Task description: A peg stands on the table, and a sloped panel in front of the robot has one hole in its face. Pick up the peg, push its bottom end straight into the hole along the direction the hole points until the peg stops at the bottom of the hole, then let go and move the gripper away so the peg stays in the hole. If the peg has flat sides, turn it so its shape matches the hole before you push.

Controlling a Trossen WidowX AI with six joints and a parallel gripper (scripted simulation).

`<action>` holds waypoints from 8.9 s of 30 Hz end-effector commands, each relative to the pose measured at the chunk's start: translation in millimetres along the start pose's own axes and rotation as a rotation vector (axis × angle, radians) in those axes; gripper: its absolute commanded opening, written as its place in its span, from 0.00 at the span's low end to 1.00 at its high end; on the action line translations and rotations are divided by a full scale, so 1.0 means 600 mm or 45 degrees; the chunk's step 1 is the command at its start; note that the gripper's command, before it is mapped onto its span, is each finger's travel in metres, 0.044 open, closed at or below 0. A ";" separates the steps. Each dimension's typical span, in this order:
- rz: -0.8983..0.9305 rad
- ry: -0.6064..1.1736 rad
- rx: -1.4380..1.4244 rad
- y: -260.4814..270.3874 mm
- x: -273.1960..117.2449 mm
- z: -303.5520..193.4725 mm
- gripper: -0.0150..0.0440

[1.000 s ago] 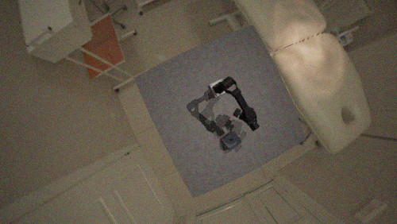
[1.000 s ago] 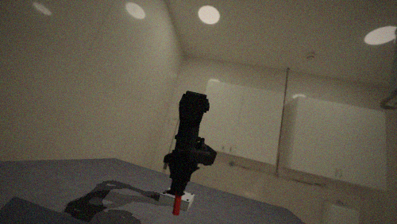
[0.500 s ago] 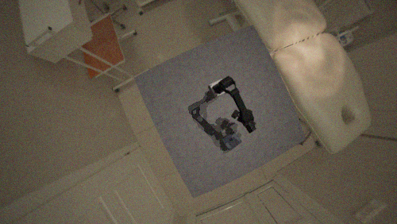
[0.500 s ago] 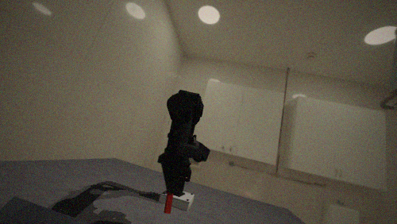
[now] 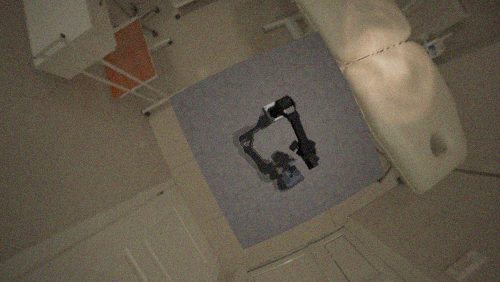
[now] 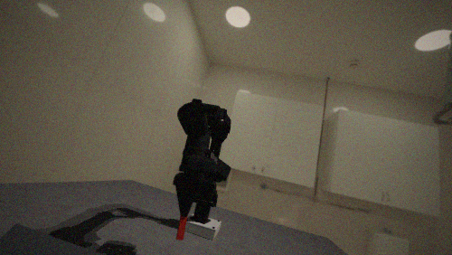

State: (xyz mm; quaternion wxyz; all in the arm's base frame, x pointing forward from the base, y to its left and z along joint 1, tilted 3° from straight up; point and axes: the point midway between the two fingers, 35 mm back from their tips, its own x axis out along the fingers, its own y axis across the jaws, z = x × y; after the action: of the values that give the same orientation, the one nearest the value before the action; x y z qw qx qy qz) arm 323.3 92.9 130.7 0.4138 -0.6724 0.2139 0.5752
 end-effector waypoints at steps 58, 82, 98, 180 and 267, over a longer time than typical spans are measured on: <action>-0.312 0.140 0.230 0.027 -0.043 -0.146 0.25; -0.408 0.210 0.293 0.042 -0.057 -0.195 0.25; -0.433 0.230 0.308 0.031 -0.017 -0.219 0.25; -0.464 0.249 0.306 0.014 0.049 -0.240 0.25; -0.466 0.249 0.306 -0.006 0.089 -0.255 0.25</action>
State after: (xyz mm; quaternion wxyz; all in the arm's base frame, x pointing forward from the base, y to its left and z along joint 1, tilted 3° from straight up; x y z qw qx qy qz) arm 427.4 -17.8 83.0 0.5633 -0.6996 0.1938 0.3946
